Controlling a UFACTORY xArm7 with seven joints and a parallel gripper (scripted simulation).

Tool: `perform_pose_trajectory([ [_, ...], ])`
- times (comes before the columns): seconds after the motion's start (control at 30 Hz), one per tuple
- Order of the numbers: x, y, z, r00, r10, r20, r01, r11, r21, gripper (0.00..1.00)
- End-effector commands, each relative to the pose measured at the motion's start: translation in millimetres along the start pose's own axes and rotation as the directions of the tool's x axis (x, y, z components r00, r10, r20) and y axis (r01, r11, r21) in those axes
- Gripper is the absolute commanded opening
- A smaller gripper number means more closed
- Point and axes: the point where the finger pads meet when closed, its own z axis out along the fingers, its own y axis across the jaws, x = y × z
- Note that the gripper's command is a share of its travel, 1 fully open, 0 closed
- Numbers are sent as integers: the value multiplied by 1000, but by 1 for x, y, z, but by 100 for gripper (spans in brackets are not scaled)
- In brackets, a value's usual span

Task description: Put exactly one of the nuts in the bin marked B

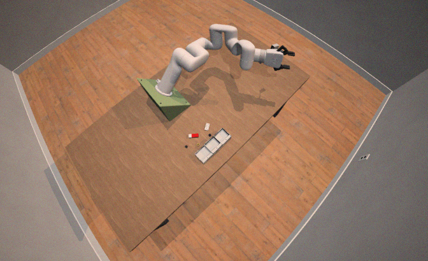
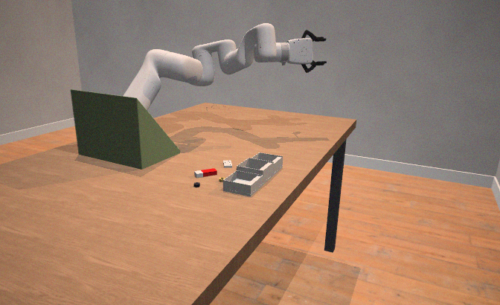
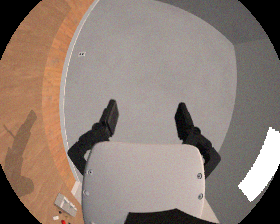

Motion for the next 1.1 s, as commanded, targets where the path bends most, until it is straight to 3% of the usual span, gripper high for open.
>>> perform_pose_trajectory([
  [0.0, -1, 3, 0, 1000, 0, 1, 0, 1000, -4, 100],
  [0.53, -1, 3, 0, 1000, 0, 1, 0, 1000, -4, 100],
  [0.57, 1, -6, 0, 1000, 0, 1, 0, 1000, -4, 7],
  [1.07, 23, -120, -5, 1000, 0, 1, 0, 1000, -4, 7],
])
